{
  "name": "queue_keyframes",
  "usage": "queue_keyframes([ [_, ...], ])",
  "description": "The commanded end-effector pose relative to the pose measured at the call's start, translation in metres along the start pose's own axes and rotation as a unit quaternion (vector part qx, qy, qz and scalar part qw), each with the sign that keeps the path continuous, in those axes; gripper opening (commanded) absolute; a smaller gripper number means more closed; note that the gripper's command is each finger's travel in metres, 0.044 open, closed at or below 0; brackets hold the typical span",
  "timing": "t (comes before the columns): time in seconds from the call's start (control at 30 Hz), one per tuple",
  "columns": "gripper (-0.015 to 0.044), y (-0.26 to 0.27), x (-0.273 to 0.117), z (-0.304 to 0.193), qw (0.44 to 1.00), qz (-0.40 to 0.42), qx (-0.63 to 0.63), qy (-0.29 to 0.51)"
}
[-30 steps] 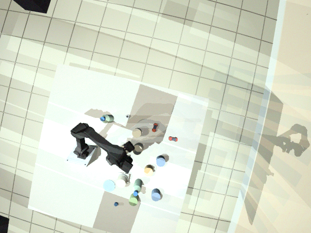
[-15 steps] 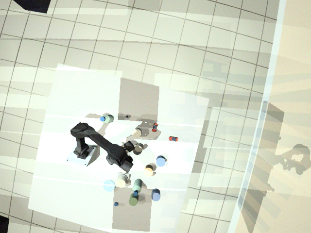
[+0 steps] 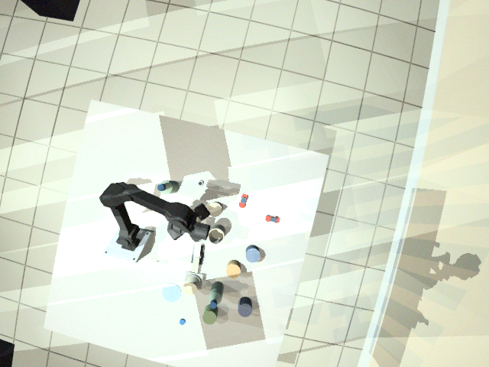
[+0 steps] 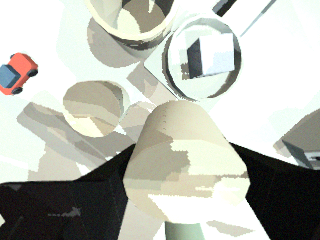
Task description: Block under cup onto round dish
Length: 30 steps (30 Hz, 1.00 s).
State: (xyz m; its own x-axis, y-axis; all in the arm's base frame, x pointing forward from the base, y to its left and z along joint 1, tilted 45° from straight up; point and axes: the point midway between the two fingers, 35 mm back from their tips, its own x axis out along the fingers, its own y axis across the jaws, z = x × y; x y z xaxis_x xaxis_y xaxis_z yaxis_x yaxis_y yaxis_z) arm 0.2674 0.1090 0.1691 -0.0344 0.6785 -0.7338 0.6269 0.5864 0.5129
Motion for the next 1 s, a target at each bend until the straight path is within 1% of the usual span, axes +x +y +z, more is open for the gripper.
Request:
queue_keyframes([
  [0.0, 0.0000, 0.005, 0.010, -0.019, 1.000, 0.008, 0.000, -0.002],
  [0.33, 0.0000, 0.009, 0.036, -0.066, 1.000, 0.020, 0.001, 0.008],
  [0.5, 0.0000, 0.009, 0.041, -0.067, 1.000, 0.021, 0.001, 0.009],
  [0.77, 0.0000, 0.011, 0.074, -0.068, 1.000, 0.022, 0.001, 0.009],
  [0.97, 0.0000, 0.011, 0.078, -0.068, 1.000, 0.022, 0.001, 0.009],
])
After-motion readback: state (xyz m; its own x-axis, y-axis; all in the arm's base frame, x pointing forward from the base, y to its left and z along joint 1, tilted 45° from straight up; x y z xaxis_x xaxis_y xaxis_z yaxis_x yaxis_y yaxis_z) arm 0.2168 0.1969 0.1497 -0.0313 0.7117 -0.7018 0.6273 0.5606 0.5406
